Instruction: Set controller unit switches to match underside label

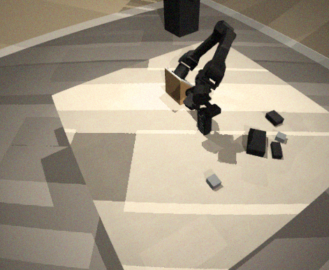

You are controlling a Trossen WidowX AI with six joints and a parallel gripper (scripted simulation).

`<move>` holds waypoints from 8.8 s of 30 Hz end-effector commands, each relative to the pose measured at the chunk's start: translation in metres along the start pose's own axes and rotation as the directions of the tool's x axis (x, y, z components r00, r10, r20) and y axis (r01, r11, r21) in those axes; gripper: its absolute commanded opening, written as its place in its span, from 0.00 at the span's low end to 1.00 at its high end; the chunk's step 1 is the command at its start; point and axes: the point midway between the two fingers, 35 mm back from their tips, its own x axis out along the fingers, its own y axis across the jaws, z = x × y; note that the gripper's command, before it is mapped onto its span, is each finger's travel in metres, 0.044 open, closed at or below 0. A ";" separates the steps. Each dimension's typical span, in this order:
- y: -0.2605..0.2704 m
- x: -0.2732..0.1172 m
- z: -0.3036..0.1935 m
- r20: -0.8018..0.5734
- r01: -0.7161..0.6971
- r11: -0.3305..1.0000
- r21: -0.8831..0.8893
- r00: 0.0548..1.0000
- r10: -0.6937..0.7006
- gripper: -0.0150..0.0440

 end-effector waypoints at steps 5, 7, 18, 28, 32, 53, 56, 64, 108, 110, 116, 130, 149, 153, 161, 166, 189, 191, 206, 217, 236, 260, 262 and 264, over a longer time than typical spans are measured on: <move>-0.001 0.007 0.007 0.018 0.019 1.000 0.002 1.000 -0.019 0.83; -0.001 0.007 0.008 0.023 0.019 1.000 0.002 1.000 -0.019 0.83; -0.001 0.008 0.016 0.049 0.019 1.000 0.002 0.999 -0.019 0.83; -0.001 0.009 0.023 0.073 0.019 1.000 0.002 0.997 -0.019 0.83; -0.001 0.010 0.026 0.083 0.019 1.000 0.002 0.996 -0.019 0.83; -0.002 0.015 0.042 0.097 0.019 1.000 0.002 0.995 -0.019 0.83; -0.002 0.016 0.044 0.097 0.019 1.000 0.002 0.995 -0.019 0.83; -0.002 0.018 0.050 0.097 0.019 1.000 0.002 0.995 -0.019 0.83; -0.002 0.036 0.080 0.098 0.018 1.000 0.001 0.995 -0.018 0.83; -0.002 0.037 0.081 0.098 0.018 1.000 0.001 0.995 -0.018 0.83; -0.002 0.040 0.085 0.098 0.018 1.000 0.001 0.995 -0.018 0.83; -0.002 0.048 0.093 0.098 0.018 1.000 0.001 0.995 -0.018 0.83; -0.002 0.059 0.103 0.098 0.018 1.000 0.001 0.995 -0.018 0.83; -0.002 0.062 0.104 0.098 0.018 1.000 0.001 0.995 -0.018 0.83; -0.003 0.067 0.108 0.098 0.018 1.000 0.001 0.995 -0.018 0.83; -0.003 0.071 0.110 0.098 0.017 1.000 0.001 0.995 -0.017 0.83; -0.003 0.087 0.118 0.098 0.017 1.000 0.001 0.995 -0.017 0.83; -0.003 0.089 0.119 0.098 0.017 1.000 0.001 0.995 -0.017 0.83; -0.003 0.100 0.122 0.097 0.017 1.000 0.000 0.995 -0.017 0.83; -0.003 0.107 0.124 0.097 0.017 1.000 0.000 0.995 -0.017 0.83; -0.003 0.105 0.125 0.104 0.017 1.000 -0.002 0.994 -0.017 1.00; -0.003 0.071 0.062 0.102 0.017 1.000 -0.002 0.995 -0.017 1.00; -0.003 0.071 0.062 0.102 0.017 1.000 -0.002 0.995 -0.017 1.00; -0.003 0.071 0.062 0.102 0.017 1.000 -0.002 0.995 -0.017 1.00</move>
